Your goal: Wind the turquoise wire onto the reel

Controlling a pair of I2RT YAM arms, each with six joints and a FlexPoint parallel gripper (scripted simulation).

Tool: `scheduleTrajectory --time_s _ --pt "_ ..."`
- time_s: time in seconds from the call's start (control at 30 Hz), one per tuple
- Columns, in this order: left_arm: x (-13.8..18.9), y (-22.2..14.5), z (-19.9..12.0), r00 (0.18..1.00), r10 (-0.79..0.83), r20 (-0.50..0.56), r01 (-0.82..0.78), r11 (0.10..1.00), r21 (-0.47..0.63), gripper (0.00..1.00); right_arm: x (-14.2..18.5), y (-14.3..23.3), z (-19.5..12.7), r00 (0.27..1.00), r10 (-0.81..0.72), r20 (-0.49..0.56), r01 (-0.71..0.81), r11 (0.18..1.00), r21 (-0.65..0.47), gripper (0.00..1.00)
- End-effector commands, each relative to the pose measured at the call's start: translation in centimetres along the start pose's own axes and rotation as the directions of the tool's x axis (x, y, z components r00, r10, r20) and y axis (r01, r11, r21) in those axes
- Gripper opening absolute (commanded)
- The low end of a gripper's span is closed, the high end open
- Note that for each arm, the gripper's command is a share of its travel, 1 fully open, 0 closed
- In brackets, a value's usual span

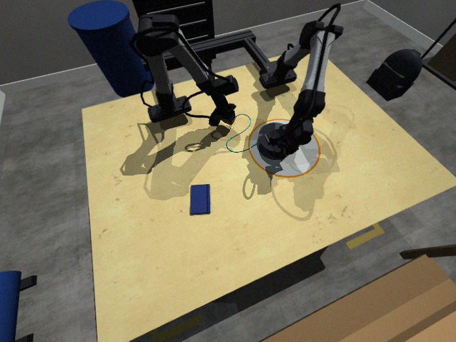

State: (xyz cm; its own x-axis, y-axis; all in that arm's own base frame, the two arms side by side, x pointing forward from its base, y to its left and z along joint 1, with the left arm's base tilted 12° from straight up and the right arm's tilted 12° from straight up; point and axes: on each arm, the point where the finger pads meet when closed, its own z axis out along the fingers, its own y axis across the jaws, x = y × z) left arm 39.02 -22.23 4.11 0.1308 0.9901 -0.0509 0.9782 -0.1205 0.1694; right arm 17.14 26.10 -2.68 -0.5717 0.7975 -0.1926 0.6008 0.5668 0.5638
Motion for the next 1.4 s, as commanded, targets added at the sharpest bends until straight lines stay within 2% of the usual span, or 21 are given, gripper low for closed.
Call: scheduleTrajectory --time_s 0.0,0.07,0.13,0.27,0.33,0.43,0.47,0.57,0.83,1.0,1.17,1.27,1.37 --pt "3.1 1.4 1.1 0.941 0.327 -0.09 -0.326 0.945 0.025 0.57 0.8 1.7 -0.6 0.996 0.049 -0.069 -0.053 0.997 -0.056 0.0" --pt "3.3 1.8 1.1 0.901 0.42 -0.111 -0.418 0.907 0.044 0.57 0.8 1.7 -0.6 0.995 0.052 -0.082 -0.054 0.998 -0.027 0.0" --pt "3.3 1.8 1.1 0.852 0.505 -0.136 -0.501 0.863 0.063 0.63 0.9 1.6 -0.6 0.995 0.046 -0.084 -0.045 0.999 0.014 0.0" --pt "3.3 1.8 1.1 0.845 0.516 -0.14 -0.512 0.856 0.066 0.74 0.9 1.4 -0.7 0.996 0.033 -0.081 -0.027 0.997 0.072 0.0" --pt "3.3 1.8 1.1 0.845 0.516 -0.14 -0.512 0.856 0.066 0.74 0.9 1.4 -0.7 0.996 0.033 -0.081 -0.027 0.997 0.072 0.0" --pt "3.3 1.8 1.1 0.845 0.516 -0.14 -0.512 0.856 0.066 0.82 0.8 1.0 -0.7 0.996 0.03 -0.08 -0.023 0.995 0.094 0.0" --pt "4.5 1.3 1.5 0.845 0.516 -0.14 -0.512 0.856 0.066 0.82 0.7 0.9 -0.7 0.996 0.031 -0.079 -0.023 0.995 0.098 0.0" --pt "4.3 1.3 0.7 0.845 0.516 -0.14 -0.512 0.856 0.066 0.82 0.6 0.7 -0.6 0.996 0.034 -0.08 -0.026 0.994 0.102 0.0" --pt "3.1 1.4 -4.8 0.845 0.516 -0.14 -0.512 0.856 0.066 0.82 0.4 0.7 -0.5 0.996 0.04 -0.082 -0.031 0.992 0.119 0.0" --pt "1.9 1.3 -5.2 0.85 0.507 -0.141 -0.503 0.862 0.065 0.82 0.5 0.9 -0.5 0.996 0.041 -0.082 -0.031 0.992 0.119 0.0" --pt "2.2 1.5 -5.5 0.92 0.361 -0.149 -0.359 0.932 0.041 0.82 0.6 1.2 -0.5 0.996 0.043 -0.082 -0.033 0.992 0.119 0.0" --pt "3.7 2.0 -5.7 0.977 0.146 -0.155 -0.147 0.989 0.007 0.82 0.6 1.1 -0.4 0.996 0.044 -0.081 -0.034 0.992 0.119 0.0" --pt "6.3 2.2 -6.1 0.985 -0.077 -0.152 0.075 0.997 -0.021 0.82 0.6 1.0 -0.3 0.996 0.044 -0.081 -0.034 0.992 0.119 0.0"
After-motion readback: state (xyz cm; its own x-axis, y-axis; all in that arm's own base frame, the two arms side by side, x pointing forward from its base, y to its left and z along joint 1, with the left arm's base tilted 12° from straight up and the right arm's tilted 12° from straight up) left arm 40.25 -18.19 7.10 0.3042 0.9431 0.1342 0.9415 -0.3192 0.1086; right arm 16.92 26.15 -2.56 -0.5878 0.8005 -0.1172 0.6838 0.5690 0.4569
